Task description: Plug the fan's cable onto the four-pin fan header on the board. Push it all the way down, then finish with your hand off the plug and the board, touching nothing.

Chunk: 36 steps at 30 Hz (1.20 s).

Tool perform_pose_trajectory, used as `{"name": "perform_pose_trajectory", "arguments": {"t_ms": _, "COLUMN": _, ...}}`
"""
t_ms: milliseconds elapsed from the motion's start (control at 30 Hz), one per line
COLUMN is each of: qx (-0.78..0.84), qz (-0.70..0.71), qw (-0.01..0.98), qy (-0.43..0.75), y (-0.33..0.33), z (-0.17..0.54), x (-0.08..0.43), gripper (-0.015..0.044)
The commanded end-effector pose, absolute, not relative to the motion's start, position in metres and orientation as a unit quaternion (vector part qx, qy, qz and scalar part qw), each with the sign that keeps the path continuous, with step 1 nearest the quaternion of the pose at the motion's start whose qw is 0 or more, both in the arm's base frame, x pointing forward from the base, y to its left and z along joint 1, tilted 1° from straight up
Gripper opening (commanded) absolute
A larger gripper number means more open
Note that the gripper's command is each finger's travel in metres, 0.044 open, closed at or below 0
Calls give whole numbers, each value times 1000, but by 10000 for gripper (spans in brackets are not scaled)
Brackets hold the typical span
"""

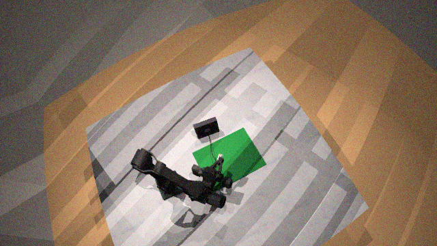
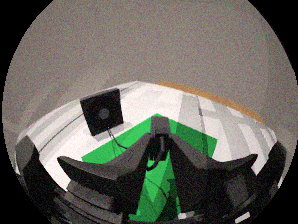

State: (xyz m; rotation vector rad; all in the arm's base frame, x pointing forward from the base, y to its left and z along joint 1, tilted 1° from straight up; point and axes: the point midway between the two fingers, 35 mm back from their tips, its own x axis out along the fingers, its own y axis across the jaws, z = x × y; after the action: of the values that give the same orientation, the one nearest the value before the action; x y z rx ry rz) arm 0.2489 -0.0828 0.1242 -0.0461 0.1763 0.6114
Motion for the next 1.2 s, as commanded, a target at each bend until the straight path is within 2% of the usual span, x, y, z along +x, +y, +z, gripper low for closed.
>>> {"name": "perform_pose_trajectory", "arguments": {"t_ms": 0, "qx": -23, "qz": 300, "qw": 950, "qy": 86, "y": -83, "z": 124, "x": 249, "gripper": 0}}
{"name": "perform_pose_trajectory", "arguments": {"t_ms": 1167, "qx": -23, "qz": 301, "qw": 950, "qy": 87, "y": -88, "z": 95, "x": 244, "gripper": 0}}
